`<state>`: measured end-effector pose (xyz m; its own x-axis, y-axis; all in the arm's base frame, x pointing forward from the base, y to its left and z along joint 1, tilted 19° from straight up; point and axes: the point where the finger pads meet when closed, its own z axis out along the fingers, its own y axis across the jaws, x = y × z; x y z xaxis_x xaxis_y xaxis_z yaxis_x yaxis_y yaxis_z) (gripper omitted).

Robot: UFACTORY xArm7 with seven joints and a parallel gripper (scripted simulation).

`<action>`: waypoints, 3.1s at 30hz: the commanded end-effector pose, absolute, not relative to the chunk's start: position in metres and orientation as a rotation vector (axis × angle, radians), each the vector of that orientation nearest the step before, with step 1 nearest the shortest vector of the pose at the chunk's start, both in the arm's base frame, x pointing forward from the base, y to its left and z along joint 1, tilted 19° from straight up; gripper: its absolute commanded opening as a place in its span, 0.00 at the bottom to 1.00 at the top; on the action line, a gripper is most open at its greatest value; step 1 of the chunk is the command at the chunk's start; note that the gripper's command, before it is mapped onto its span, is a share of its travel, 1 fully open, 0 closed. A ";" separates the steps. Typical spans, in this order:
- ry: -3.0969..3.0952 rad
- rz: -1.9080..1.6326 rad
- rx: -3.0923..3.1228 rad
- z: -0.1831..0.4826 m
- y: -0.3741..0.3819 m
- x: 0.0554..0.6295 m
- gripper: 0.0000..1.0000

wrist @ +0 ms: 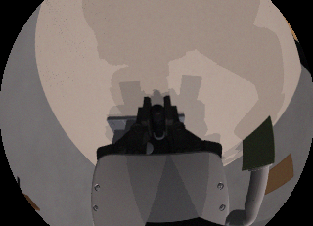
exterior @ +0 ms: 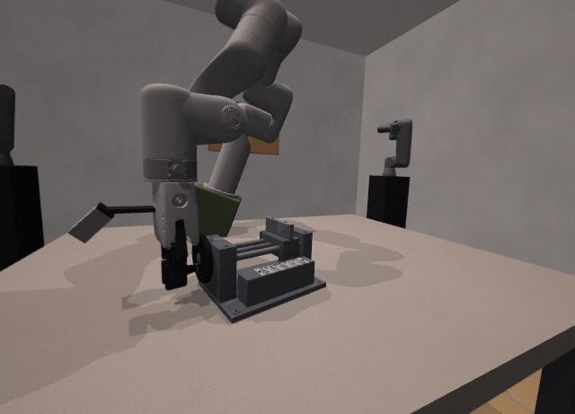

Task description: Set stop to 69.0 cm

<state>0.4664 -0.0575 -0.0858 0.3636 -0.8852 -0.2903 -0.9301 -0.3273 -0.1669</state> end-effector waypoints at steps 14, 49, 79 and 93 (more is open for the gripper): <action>1.605 0.204 -2.326 -0.086 -0.052 0.484 0.06; 1.605 0.204 -2.326 -0.050 -0.055 0.506 0.06; 1.605 0.204 -2.326 -0.036 -0.071 0.477 0.06; 1.605 0.204 -2.326 -0.049 -0.074 0.460 0.06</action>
<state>0.4611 -0.0720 -0.0476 0.3639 -0.8851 -0.2903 -0.9300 -0.3278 -0.1662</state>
